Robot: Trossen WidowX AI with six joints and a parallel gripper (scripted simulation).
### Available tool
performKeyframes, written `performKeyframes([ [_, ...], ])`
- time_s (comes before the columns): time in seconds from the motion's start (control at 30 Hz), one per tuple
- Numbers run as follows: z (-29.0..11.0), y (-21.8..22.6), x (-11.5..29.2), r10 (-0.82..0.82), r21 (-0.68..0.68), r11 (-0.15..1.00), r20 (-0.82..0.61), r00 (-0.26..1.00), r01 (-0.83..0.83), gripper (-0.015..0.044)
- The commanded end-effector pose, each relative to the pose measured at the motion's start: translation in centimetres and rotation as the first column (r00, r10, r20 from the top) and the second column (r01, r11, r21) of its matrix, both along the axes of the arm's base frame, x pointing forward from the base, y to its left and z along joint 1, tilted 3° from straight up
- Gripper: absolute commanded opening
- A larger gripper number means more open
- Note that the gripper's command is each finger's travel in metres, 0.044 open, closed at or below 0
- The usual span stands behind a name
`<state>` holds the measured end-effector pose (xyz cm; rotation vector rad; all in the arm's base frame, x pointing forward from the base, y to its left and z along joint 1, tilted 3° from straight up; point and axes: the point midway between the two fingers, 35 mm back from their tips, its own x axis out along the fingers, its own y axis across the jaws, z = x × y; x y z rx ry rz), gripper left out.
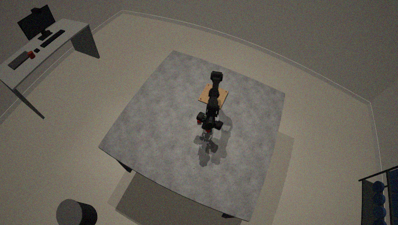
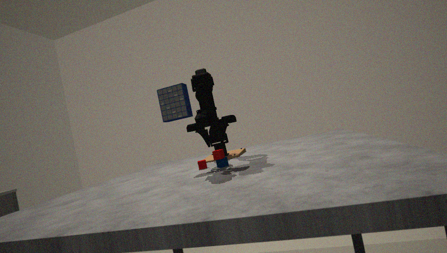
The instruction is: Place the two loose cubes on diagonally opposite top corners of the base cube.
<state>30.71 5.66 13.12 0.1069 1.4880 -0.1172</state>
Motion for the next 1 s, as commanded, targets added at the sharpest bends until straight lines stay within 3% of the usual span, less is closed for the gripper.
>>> performKeyframes([
  [0.0,0.8,-1.9,-1.0,0.074,-0.008,0.997,-0.002,0.997,-0.074,0.0265],
  [0.43,3.6,-8.7,-6.9,0.453,-0.044,0.89,-0.023,0.891,-0.453,0.0265],
  [0.67,3.2,-8.8,-6.9,0.457,-0.045,0.888,-0.024,0.889,-0.458,0.0265],
  [0.97,-2.5,-9.0,-6.6,0.457,-0.045,0.888,-0.024,0.889,-0.458,0.0265],
])
